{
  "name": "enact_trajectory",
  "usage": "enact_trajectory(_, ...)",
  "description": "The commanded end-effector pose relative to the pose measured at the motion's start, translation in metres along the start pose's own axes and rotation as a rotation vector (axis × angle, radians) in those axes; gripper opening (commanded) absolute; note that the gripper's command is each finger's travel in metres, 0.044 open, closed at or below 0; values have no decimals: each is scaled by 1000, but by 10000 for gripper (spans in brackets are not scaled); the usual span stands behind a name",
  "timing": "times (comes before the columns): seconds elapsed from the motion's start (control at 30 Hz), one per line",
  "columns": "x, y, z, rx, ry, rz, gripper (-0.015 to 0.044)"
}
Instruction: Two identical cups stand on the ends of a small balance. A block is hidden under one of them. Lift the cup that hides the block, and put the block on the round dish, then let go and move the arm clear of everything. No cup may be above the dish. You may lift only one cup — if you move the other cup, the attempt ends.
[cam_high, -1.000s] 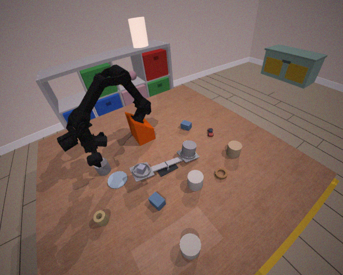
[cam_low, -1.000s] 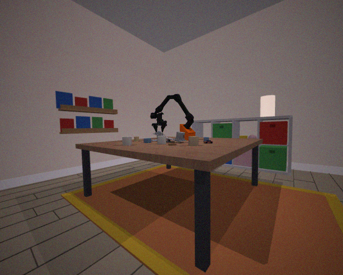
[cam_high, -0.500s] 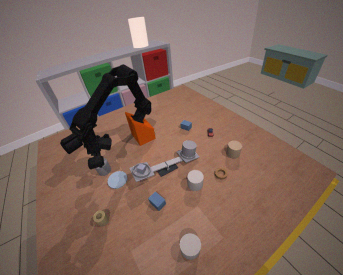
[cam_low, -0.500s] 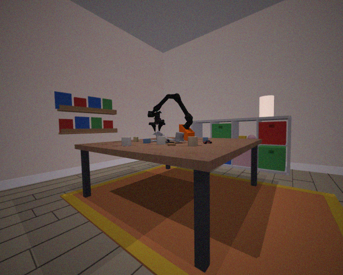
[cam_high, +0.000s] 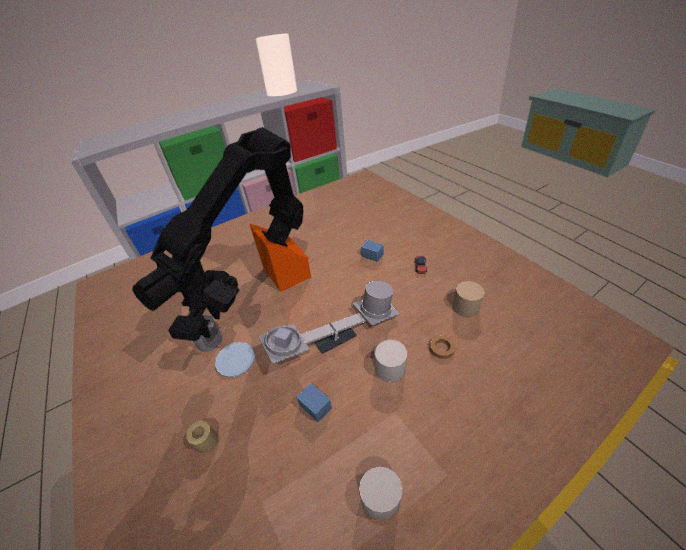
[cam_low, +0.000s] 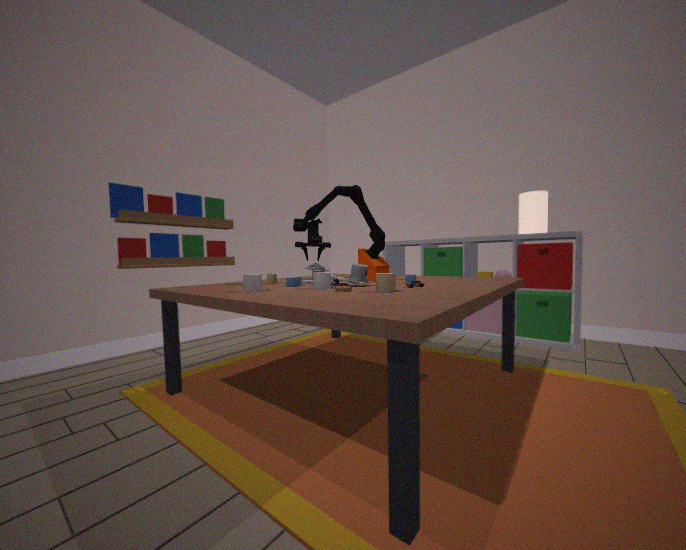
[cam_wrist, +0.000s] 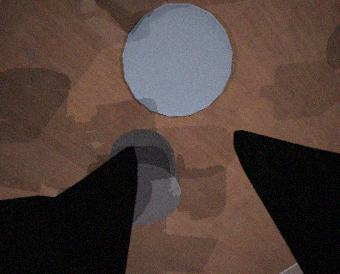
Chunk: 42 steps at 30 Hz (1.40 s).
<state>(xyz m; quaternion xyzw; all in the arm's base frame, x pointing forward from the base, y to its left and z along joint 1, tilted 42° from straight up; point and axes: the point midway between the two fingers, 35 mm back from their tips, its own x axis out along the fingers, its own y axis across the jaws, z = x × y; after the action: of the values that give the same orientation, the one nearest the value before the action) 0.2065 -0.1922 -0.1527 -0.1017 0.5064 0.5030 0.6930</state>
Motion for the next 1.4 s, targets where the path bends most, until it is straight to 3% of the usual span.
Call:
enact_trajectory(0.0,-5,-4,11,118,-3,-6,260)
enact_trajectory(1.37,-29,-7,141,1534,-29,58,260)
